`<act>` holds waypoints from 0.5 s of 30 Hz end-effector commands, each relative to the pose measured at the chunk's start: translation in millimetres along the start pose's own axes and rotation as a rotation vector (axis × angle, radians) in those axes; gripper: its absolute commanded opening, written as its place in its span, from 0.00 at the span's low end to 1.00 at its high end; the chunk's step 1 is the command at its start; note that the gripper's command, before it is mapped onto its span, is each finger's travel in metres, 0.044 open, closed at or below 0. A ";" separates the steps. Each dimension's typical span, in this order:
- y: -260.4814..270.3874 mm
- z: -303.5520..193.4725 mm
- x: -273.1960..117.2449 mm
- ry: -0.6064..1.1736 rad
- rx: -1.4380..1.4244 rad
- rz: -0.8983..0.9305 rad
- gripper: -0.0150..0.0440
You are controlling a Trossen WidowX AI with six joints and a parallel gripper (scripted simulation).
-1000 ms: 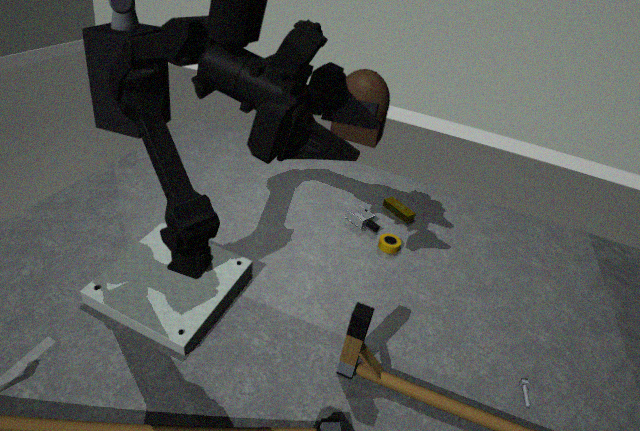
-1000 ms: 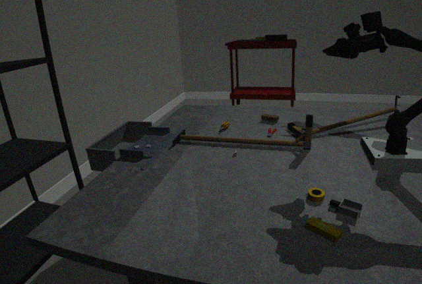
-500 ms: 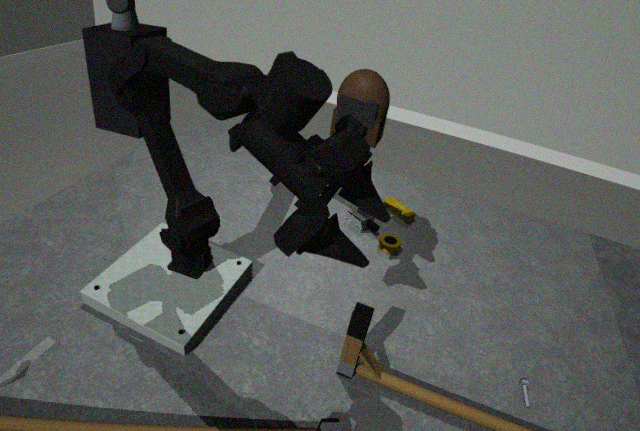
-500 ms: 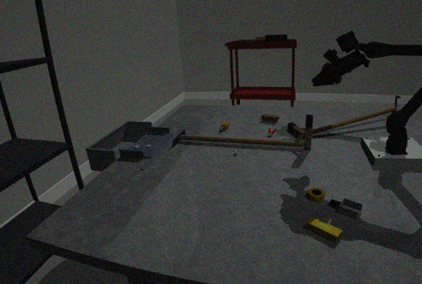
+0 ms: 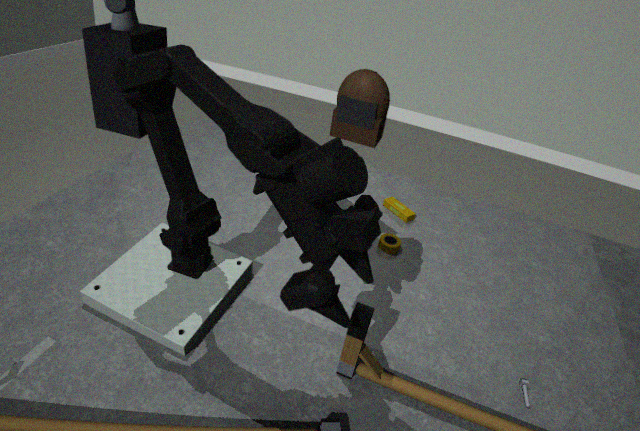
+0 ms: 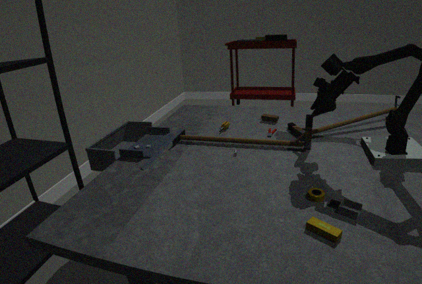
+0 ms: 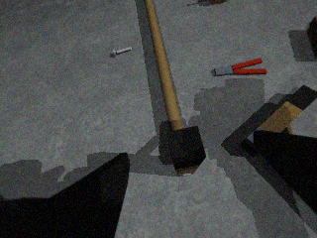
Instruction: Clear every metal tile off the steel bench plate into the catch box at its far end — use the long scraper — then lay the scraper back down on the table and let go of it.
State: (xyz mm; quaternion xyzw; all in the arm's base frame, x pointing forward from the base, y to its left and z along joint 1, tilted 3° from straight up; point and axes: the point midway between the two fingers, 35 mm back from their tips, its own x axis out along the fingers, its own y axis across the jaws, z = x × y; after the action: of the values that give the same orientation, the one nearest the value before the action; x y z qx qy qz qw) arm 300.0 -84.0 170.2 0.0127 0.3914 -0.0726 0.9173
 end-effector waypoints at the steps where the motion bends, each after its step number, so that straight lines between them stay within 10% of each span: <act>1: 1.5 -16.2 12.6 0.058 -0.015 -0.010 1.00; 15: 0.1 2.5 -27.1 0.054 -0.020 0.006 1.00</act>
State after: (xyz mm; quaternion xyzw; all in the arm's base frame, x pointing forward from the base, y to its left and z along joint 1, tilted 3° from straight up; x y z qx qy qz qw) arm 286.4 -81.7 176.0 0.0093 0.4245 -0.0695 0.9027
